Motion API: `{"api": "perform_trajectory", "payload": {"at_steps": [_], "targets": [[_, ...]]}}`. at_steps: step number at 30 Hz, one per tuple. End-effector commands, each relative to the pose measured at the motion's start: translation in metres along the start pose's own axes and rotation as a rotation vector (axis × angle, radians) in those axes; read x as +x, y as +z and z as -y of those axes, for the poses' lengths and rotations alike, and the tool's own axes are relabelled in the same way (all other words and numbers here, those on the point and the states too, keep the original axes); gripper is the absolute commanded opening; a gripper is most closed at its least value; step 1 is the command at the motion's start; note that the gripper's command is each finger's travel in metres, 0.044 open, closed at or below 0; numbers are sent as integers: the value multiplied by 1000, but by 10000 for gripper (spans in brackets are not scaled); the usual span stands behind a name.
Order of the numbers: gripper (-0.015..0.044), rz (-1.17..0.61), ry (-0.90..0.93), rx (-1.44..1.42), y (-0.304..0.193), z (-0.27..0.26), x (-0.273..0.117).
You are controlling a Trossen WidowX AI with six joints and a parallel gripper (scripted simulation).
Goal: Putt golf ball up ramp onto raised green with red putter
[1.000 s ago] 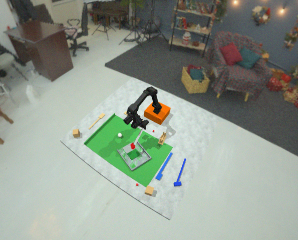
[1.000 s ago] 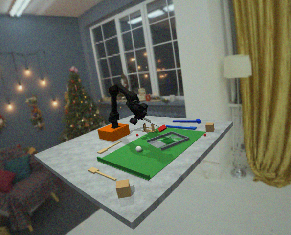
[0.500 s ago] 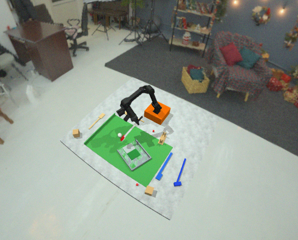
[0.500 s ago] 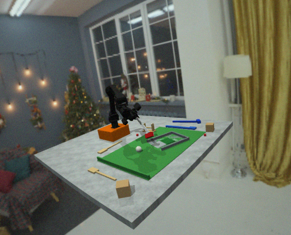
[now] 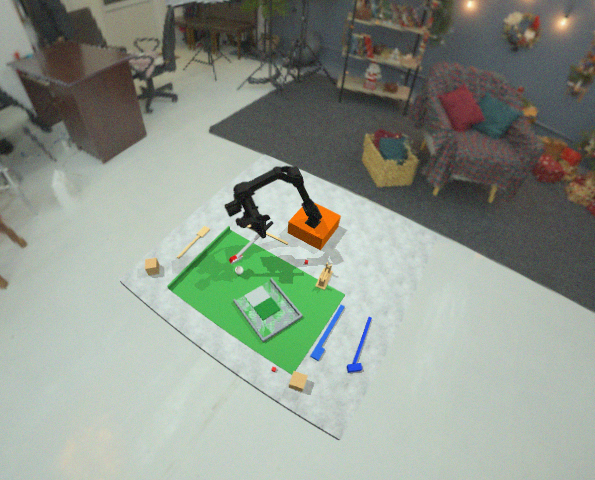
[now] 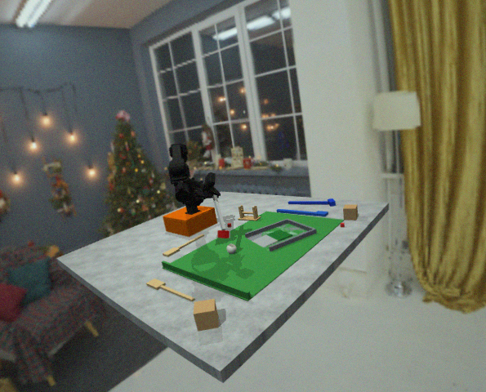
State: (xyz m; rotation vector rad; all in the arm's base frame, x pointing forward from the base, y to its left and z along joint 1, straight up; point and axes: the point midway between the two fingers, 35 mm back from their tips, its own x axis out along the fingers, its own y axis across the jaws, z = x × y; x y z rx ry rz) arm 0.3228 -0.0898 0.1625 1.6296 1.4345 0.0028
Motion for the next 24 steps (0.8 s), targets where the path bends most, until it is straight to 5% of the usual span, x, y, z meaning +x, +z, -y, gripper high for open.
{"api": "perform_trajectory", "payload": {"at_steps": [1, 24], "targets": [[0, 12, 63, 80, 4, -1, -16], [0, 0, 64, 113, 38, 32, -3]]}}
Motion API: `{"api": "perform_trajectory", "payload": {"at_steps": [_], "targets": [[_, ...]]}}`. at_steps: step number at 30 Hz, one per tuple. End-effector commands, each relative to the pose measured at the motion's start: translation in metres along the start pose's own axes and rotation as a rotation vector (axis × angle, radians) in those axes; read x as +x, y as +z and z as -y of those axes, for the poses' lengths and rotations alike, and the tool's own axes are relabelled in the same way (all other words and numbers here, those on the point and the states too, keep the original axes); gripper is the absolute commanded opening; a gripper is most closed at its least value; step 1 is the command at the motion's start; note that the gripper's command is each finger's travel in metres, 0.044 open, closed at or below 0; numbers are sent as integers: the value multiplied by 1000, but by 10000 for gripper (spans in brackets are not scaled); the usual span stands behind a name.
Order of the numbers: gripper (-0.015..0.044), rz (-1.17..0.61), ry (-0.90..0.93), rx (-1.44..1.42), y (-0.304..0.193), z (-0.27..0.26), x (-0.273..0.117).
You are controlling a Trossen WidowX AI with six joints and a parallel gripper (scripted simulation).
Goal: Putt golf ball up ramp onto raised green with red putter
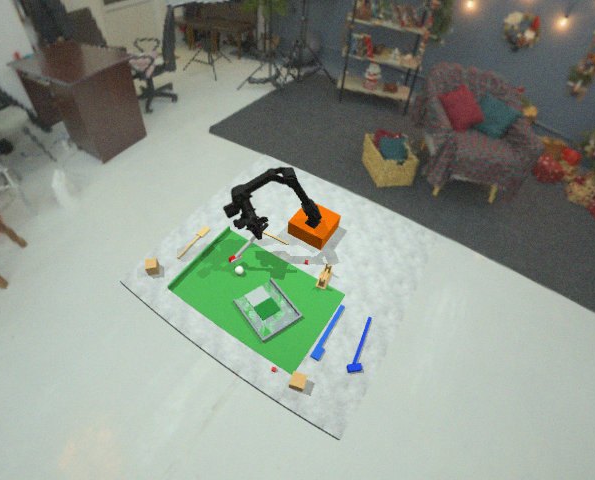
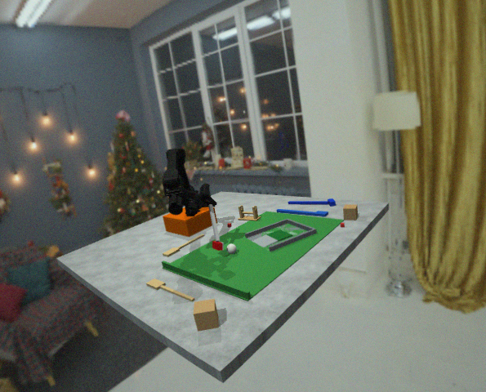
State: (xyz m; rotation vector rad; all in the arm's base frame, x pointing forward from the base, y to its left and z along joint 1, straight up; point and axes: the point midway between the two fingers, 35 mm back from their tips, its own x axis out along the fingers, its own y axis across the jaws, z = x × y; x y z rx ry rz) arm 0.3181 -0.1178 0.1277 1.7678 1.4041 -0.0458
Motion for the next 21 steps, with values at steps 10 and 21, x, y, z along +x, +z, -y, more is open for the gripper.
{"api": "perform_trajectory", "payload": {"at_steps": [10, 21], "targets": [[0, -1, 1, -3, 16, 13, 6], [0, -1, 0, 3, 19, 16, 7]]}}
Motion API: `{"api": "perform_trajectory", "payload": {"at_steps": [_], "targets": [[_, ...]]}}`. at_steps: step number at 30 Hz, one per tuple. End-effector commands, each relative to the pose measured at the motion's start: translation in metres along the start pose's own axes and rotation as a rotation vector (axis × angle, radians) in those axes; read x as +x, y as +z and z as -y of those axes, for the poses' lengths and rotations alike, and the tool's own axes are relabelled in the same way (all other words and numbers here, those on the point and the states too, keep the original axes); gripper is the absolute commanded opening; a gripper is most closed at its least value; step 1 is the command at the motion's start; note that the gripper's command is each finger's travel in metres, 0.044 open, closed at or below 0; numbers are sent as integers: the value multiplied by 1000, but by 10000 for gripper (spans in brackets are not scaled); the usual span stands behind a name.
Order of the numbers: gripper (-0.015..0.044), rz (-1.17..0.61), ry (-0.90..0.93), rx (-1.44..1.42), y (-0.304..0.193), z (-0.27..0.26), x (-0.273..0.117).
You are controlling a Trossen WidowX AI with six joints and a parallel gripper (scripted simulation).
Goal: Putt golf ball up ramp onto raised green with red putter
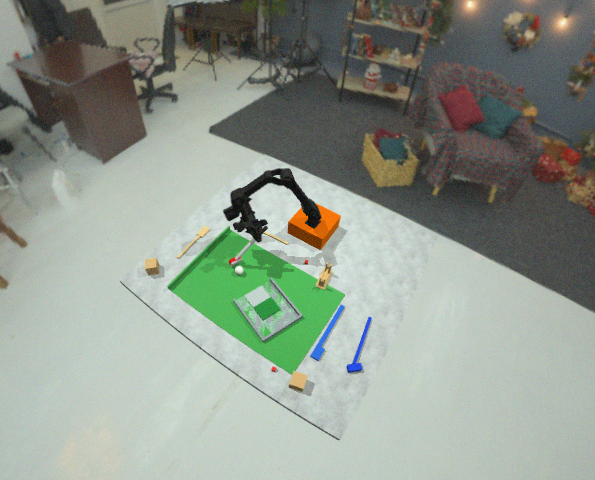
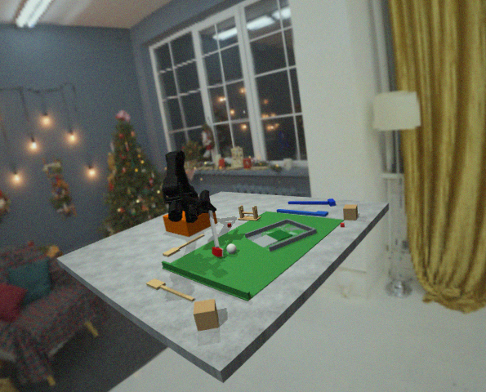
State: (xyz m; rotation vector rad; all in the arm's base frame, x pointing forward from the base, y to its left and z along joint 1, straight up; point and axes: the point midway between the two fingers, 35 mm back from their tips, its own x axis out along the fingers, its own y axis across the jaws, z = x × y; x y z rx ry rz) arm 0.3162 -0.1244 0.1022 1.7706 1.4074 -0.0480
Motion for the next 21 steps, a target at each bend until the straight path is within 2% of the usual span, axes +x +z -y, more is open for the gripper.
{"api": "perform_trajectory", "payload": {"at_steps": [1, 14, 21], "targets": [[0, 0, 1, -1, 0, -1, 0], [0, 3, 0, -7, 16, 9, -25], [0, 7, 2, 1, 15, 8, -22]]}}
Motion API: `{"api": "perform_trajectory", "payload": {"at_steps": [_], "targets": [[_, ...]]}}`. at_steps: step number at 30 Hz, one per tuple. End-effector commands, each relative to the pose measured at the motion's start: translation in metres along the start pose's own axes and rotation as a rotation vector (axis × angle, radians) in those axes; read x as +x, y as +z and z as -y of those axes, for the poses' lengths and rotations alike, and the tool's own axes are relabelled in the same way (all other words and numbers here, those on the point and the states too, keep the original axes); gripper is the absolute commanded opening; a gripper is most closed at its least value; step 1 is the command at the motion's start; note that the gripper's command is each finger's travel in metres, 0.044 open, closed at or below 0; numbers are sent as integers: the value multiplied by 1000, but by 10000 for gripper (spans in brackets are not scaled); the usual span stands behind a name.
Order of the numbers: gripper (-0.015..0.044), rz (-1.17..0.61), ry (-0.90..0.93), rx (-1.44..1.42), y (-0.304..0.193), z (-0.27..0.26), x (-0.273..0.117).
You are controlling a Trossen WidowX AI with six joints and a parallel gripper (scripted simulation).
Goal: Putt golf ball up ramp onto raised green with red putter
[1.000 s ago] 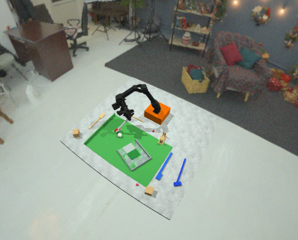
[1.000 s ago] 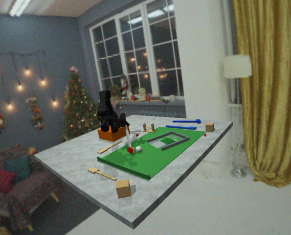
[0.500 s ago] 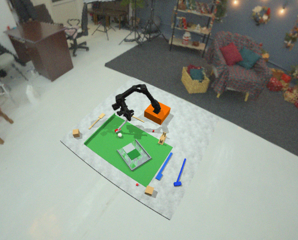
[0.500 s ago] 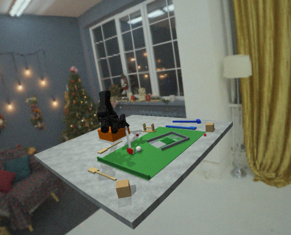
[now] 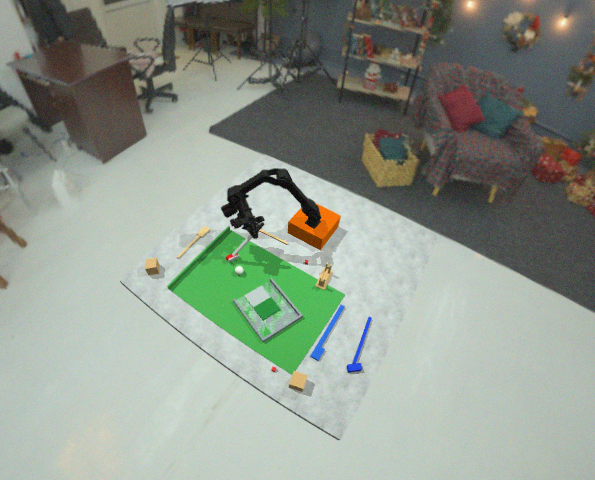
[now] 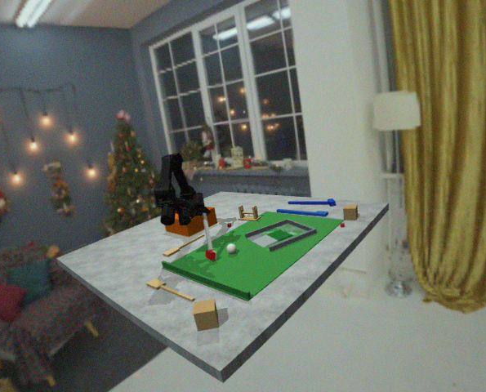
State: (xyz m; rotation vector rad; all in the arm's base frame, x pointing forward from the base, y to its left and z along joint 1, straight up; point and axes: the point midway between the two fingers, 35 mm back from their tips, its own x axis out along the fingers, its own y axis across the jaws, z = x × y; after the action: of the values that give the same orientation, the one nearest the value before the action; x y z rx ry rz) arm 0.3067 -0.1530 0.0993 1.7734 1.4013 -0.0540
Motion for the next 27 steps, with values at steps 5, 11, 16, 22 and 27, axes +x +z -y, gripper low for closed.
{"api": "perform_trajectory", "payload": {"at_steps": [5, 11, 16, 22, 27], "targets": [[0, 21, -12, -1, -18, -19, 52], [0, -6, 3, -8, -59, -34, 114], [0, -13, 6, -9, -66, -36, 120], [0, -14, 6, -10, -92, -59, 111], [0, -14, 7, -9, -112, -73, 104]]}}
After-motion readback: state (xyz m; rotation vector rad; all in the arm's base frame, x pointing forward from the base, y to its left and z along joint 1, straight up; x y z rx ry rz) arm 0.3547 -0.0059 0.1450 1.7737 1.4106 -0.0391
